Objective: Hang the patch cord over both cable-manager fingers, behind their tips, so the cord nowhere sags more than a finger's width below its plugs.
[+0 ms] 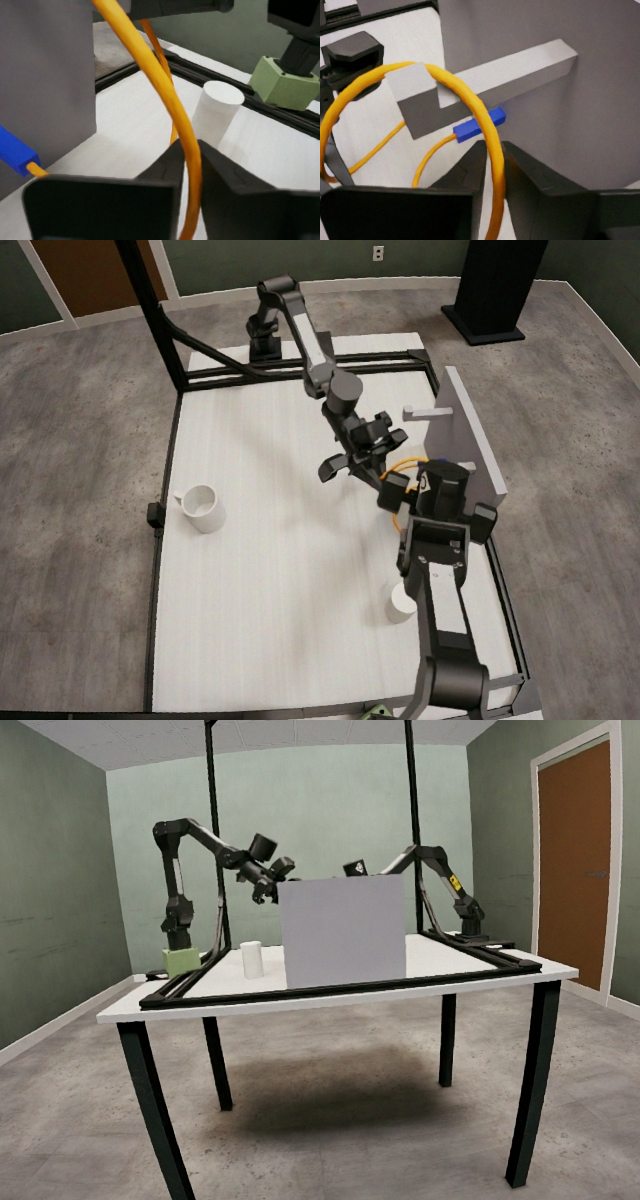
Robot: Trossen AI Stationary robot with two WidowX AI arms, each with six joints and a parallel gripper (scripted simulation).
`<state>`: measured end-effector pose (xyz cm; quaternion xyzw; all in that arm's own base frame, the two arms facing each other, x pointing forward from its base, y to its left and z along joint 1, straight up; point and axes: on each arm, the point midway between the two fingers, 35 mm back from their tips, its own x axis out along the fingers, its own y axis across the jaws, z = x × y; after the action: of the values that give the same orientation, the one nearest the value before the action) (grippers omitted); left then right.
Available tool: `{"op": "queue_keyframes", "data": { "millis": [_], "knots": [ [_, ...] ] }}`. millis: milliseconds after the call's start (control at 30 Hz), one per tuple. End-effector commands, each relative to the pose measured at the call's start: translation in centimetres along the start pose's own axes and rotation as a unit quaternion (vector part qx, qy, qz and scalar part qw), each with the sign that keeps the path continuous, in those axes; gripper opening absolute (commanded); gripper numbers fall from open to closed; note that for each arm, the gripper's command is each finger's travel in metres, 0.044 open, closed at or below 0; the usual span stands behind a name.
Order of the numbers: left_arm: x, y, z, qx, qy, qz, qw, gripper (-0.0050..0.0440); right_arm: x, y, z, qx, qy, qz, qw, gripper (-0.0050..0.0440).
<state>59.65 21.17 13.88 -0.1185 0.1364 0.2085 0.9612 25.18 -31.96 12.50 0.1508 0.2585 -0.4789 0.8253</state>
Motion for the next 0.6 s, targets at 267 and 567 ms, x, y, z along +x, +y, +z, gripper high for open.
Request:
{"op": "queue_keyframes", "data": {
  "millis": [267,567],
  "knots": [
    [-0.61,-0.79,2.61,-0.006,-0.016,0.002,1.0,0.0025,-0.28,0.01,0.7,0.001,-0.009,0.001,1.0,0.004],
    [-0.61,-0.86,2.74,-0.009,-0.011,0.008,1.0,0.0025,-0.28,0.01,0.7,0.001,-0.009,0.001,1.0,0.004]
  ]
}}
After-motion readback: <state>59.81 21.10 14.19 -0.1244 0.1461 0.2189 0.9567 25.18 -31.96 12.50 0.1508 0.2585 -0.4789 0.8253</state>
